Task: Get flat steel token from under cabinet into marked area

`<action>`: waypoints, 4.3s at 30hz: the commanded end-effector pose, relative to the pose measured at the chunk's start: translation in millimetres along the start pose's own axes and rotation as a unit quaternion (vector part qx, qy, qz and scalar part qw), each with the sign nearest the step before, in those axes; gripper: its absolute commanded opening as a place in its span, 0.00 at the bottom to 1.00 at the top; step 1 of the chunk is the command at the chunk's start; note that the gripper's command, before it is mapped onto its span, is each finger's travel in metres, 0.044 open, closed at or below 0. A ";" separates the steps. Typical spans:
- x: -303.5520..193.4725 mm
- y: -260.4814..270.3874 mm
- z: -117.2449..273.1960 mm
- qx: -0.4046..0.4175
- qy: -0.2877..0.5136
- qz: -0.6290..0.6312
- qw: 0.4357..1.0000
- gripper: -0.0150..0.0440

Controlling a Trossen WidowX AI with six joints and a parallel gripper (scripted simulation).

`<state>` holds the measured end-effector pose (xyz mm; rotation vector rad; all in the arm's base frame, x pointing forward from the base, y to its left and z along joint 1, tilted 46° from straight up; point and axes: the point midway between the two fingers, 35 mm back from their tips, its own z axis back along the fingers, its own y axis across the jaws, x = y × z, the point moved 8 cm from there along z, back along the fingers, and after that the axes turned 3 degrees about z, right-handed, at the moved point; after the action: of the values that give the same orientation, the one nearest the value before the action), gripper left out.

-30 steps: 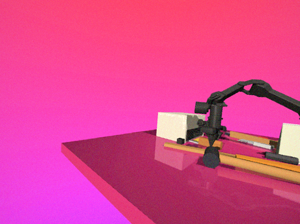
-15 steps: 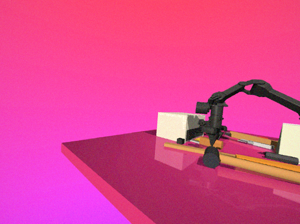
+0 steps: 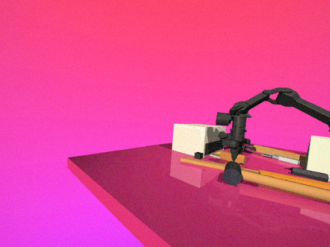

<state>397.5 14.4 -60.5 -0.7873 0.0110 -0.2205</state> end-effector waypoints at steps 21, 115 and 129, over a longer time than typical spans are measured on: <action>-25.5 2.3 -1.0 -0.002 0.001 -0.002 1.000 0.25; -145.5 16.7 -1.3 -0.001 0.002 0.000 1.000 0.25; -160.7 20.3 -0.5 0.000 0.001 0.000 1.000 0.25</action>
<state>246.0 60.4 -86.3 -0.7868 0.0114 -0.2203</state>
